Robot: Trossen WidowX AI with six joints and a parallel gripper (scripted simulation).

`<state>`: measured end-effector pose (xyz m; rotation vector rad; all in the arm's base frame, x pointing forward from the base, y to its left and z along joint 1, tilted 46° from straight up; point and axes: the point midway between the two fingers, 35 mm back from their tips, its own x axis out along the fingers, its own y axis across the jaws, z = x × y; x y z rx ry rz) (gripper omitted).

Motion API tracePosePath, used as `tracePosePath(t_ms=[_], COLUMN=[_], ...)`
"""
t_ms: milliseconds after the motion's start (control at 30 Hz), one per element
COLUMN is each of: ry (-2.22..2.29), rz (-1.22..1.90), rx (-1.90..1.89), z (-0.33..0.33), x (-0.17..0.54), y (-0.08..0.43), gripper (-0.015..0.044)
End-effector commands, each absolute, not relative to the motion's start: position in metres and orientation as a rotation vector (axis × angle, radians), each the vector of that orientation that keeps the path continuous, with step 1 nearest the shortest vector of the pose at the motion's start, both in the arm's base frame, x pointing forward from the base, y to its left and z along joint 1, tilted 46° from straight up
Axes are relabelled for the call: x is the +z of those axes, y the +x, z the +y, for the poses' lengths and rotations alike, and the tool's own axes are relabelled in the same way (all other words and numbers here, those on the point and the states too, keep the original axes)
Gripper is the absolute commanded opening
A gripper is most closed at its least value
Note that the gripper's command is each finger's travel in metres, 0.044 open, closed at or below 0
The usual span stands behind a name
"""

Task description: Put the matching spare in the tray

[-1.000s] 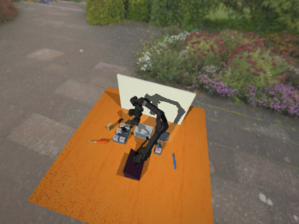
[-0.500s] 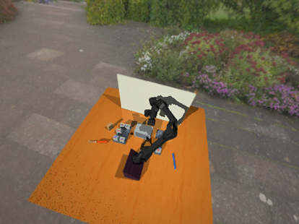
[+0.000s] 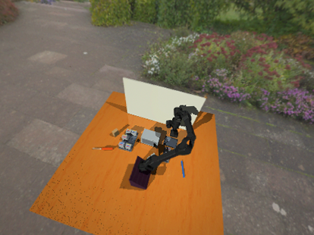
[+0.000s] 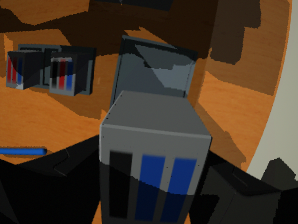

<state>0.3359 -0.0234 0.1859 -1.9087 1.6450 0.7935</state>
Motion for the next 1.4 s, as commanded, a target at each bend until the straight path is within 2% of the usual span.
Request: tracePosePath(t_ms=[0, 1367], ry=[-1.926, -1.92], rz=[1.64, 1.635], rx=[0.792, 0.797], z=[-0.027, -0.05], x=[0.193, 0.167], y=[0.335, 0.346], gripper=[0.0, 0.0])
